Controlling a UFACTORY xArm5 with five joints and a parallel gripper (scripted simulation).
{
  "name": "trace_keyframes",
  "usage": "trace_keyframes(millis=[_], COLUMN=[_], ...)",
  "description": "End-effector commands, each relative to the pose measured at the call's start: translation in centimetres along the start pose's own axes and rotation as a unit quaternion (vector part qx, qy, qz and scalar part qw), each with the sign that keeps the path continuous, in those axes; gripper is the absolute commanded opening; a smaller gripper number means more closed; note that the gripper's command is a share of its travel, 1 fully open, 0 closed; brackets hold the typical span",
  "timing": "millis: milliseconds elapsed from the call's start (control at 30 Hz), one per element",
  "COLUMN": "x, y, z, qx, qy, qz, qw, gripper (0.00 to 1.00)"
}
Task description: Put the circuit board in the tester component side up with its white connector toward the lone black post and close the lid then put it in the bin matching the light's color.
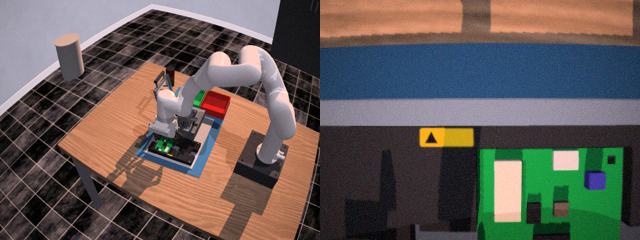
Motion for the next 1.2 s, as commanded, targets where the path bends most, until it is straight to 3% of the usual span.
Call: trace_keyframes(millis=[0, 1167], x=[0.0, 0.0], y=[0.2, 0.2], z=[-0.2, -1.7], qx=[0.002, 0.002], qy=[0.0, 0.0], qz=[0.0, 0.0], qw=[1.0, 1.0], gripper=[1.0, 1.0])
Point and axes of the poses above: the point where the finger pads meet when closed, its own z axis back along the fingers, its own y axis across the jaws, x = y × z, the point moved 3 cm from there along z, back along the fingers
